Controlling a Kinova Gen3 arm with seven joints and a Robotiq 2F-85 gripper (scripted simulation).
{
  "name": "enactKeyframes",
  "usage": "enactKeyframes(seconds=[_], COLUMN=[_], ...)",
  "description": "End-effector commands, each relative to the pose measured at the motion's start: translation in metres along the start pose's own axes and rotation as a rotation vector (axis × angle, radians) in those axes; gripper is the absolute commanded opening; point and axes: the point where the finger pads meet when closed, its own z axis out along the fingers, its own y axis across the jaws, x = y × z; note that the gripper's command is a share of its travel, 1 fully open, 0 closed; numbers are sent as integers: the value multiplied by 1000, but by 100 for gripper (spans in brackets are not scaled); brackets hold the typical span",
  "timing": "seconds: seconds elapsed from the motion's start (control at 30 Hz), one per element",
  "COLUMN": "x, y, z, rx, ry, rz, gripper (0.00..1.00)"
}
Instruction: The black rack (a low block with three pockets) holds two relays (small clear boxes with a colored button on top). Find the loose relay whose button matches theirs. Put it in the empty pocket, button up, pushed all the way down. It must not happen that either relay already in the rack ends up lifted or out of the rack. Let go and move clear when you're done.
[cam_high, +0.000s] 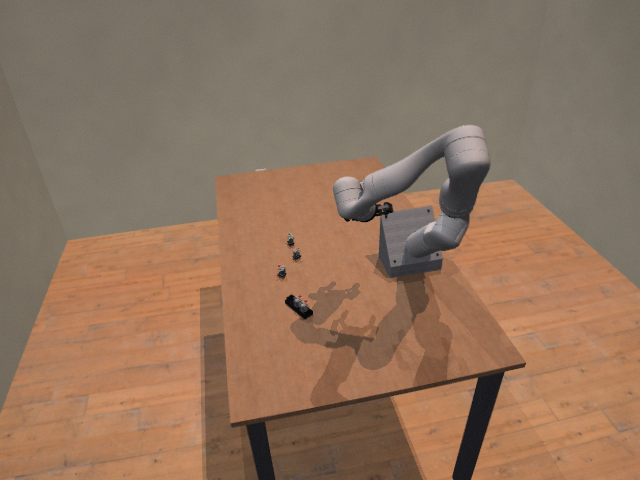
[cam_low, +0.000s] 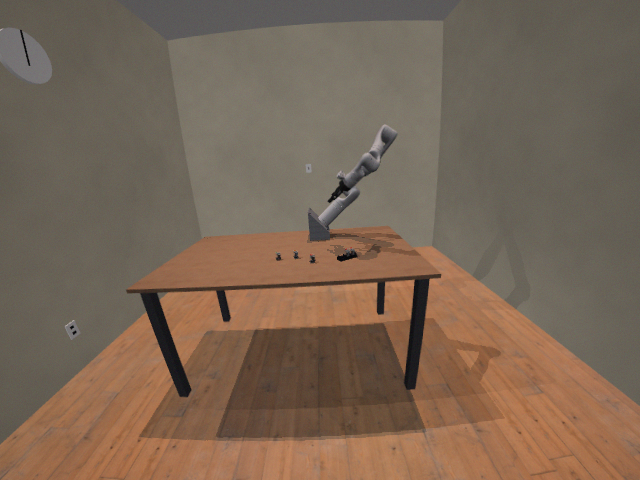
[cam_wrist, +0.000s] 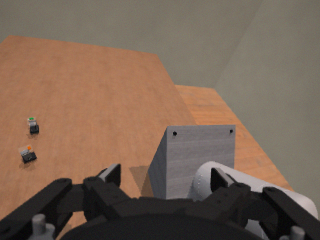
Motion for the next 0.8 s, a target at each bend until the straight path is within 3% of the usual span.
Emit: enactKeyframes(seconds=[0.0,0.1,0.17,0.2,0.57,0.67,0.77], x=[-20,-48,-48,-58,-153,-170,-175], y=[-24,-53,-53,-62,-156,-176,-182], z=[11,13,13,12,-10,-19,-22], rx=[8,60,60,79,341,411,432], ry=[-86,-182,-182,-214,-522,-580,-597], rz=[-82,-189,-189,-223,-516,-562,-575], gripper=[100,100,100,100,100,100,100])
